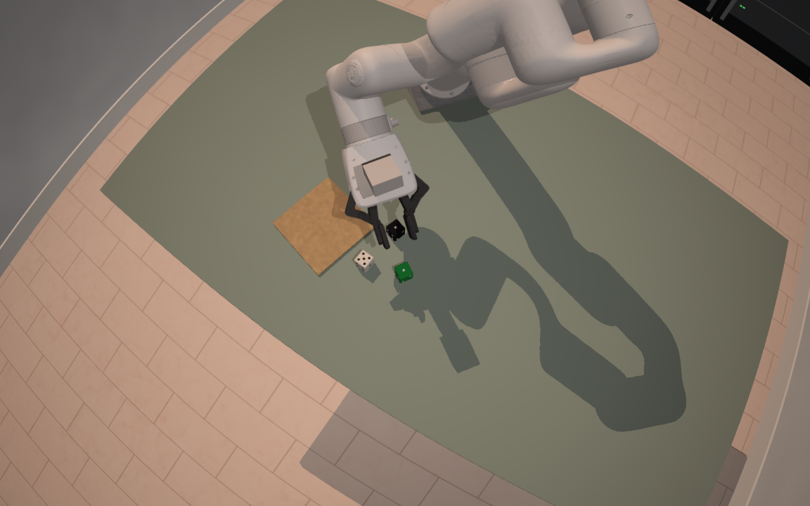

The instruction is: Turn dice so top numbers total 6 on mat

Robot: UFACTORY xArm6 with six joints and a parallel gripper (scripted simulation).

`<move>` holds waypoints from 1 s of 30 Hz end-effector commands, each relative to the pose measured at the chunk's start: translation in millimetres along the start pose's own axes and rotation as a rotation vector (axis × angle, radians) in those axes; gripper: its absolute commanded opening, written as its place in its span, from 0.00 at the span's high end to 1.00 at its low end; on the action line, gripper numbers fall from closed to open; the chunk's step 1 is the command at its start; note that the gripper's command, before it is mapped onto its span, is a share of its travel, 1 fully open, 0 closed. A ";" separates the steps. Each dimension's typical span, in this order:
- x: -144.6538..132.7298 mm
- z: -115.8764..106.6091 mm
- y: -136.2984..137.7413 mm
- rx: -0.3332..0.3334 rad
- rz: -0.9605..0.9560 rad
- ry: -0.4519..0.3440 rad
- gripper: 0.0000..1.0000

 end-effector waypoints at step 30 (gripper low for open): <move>79.9 38.4 4.3 0.040 0.002 -0.810 0.58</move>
Point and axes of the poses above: the point where the finger pads meet when closed, its own z axis out along the fingers, its own y axis across the jaws, x = y × z, the point moved 5 cm from there along -z, back along the fingers, and after that the axes turned 3 degrees about -z, right-handed, at the moved point
